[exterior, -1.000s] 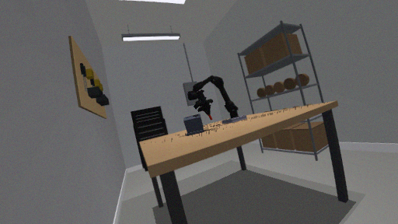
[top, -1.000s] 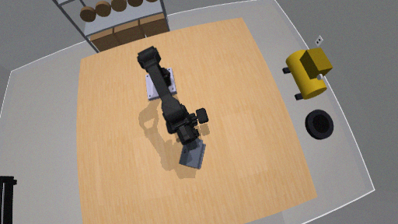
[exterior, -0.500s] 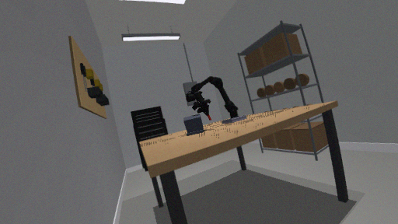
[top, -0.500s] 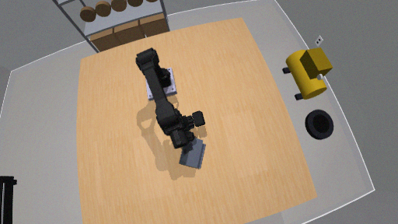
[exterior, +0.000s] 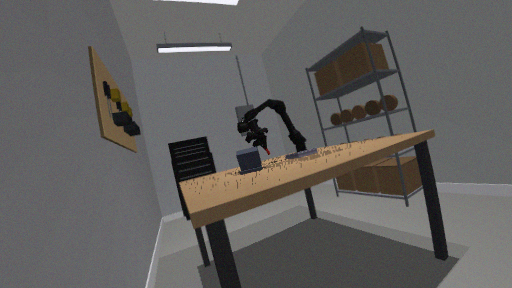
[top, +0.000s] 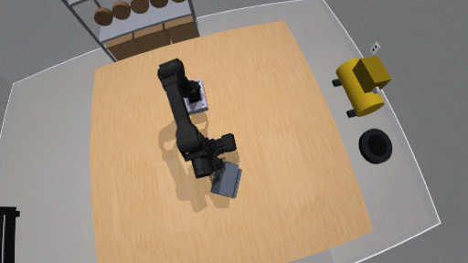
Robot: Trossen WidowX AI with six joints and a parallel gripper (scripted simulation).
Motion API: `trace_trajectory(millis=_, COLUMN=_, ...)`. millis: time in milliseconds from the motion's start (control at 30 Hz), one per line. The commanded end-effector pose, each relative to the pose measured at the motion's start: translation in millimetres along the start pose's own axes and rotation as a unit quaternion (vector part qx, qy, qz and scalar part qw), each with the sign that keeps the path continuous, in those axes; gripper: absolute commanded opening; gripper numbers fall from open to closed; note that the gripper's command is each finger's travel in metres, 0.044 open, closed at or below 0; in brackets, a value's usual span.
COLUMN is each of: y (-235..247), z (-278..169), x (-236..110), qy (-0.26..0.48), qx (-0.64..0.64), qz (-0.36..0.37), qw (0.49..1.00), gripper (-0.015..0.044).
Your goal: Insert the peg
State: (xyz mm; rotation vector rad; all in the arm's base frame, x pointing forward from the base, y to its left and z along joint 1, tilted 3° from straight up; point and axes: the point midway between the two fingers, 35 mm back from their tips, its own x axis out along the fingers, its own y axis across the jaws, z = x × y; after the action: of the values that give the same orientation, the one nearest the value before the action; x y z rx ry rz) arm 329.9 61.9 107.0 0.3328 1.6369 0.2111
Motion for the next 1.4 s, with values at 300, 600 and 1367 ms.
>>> trace_trajectory(millis=300, y=-10, z=6, x=-6, qy=-0.005, qx=0.013, qz=0.038, qw=0.999, gripper=0.0000)
trace_trajectory(millis=600, y=-18, z=10, x=-10, qy=-0.011, qx=0.024, qz=0.063, qw=0.998, gripper=0.0000)
trace_trajectory(millis=1367, y=-39, z=19, x=-22, qy=-0.032, qx=0.049, qz=0.127, qw=0.990, gripper=0.0000)
